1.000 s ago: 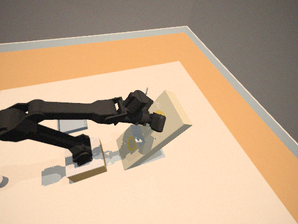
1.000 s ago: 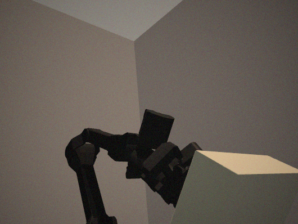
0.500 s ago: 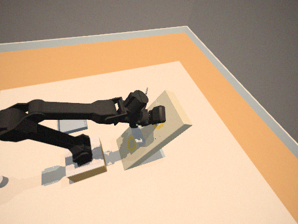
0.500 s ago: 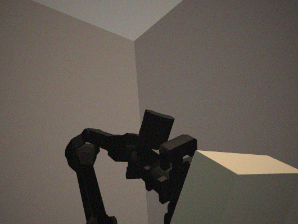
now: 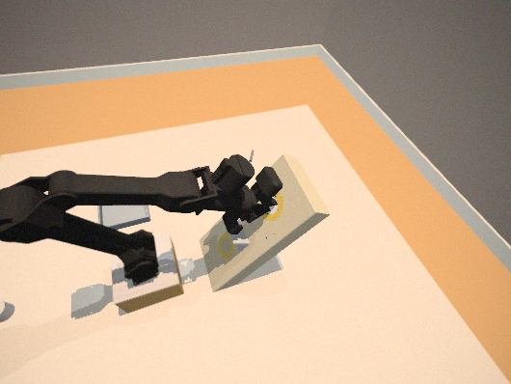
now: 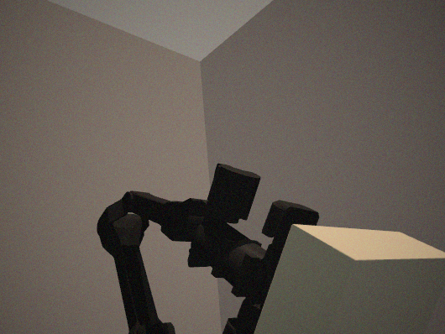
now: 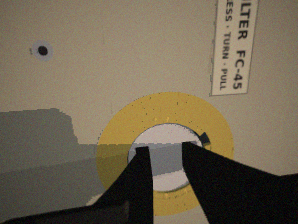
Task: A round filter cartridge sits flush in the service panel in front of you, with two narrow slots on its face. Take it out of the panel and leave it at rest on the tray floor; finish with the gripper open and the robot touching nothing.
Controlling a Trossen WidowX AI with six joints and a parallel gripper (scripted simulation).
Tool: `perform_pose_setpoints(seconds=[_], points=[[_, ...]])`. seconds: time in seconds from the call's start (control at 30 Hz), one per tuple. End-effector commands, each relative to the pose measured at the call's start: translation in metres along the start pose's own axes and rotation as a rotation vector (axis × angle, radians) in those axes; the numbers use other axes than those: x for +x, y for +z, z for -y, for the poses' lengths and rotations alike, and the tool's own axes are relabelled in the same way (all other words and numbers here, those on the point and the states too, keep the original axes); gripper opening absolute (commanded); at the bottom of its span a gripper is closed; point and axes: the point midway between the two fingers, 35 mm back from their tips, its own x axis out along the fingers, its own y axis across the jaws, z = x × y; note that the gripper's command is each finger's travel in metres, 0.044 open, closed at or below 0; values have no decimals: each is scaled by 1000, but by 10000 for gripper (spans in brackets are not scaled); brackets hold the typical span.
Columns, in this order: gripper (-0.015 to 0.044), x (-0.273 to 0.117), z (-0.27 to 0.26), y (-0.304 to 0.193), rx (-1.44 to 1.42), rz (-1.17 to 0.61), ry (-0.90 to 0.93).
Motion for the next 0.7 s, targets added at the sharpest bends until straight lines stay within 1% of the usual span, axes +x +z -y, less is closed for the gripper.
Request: perform_pose_setpoints(seconds=[0.0,0.4,0.53,0.67], points=[[0,4,1,-1,-179,-5,-1],[0,3,0,-1,-589,-5,0],[0,3,1,-1,-548,-5,0],[0,-12,2,-1,-528,-5,1]])
